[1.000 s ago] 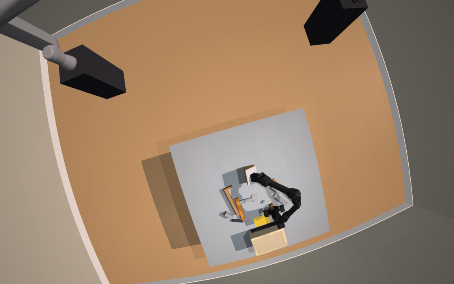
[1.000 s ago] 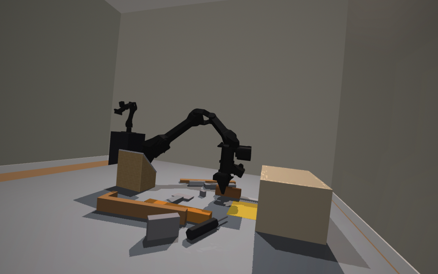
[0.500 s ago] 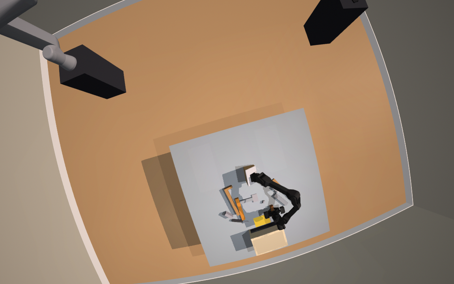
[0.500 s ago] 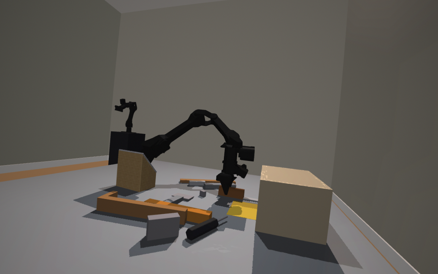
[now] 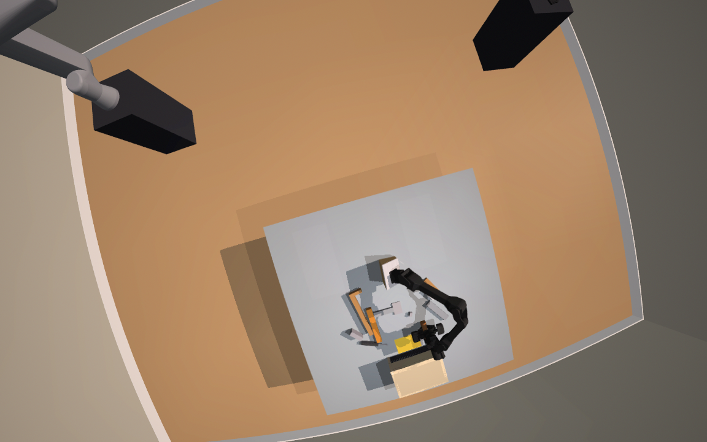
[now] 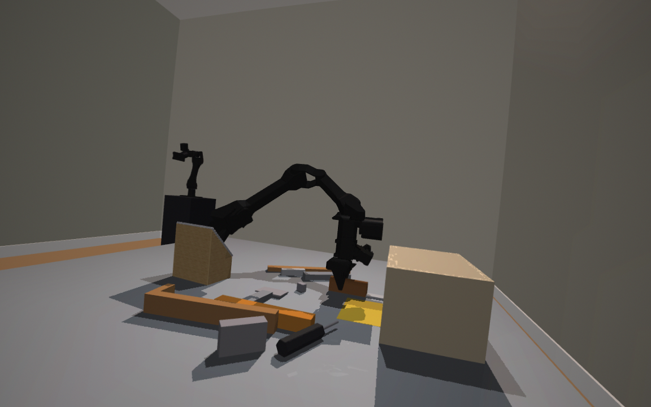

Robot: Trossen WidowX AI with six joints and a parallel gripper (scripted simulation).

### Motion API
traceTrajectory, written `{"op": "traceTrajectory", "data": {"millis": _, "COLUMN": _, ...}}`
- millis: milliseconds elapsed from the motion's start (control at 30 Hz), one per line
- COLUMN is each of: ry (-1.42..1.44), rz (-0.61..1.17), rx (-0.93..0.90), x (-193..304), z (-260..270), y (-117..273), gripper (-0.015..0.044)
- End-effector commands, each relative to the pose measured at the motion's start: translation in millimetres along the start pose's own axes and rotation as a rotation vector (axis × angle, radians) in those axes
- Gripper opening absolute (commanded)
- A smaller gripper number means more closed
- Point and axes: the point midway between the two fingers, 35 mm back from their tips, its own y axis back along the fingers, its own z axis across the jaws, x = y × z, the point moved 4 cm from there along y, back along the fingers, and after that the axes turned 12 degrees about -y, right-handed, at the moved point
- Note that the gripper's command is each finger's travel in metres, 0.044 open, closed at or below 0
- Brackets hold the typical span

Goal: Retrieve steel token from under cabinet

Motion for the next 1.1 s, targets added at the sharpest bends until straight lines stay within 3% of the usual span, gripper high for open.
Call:
{"op": "traceTrajectory", "data": {"millis": 0, "ry": 0.007, "rz": -0.001, "rx": -0.005, "x": -5, "z": 2, "y": 0, "gripper": 0.0000}}
{"op": "traceTrajectory", "data": {"millis": 1067, "ry": 0.008, "rz": -0.002, "rx": -0.004, "x": -21, "z": -20, "y": -1, "gripper": 0.0000}}
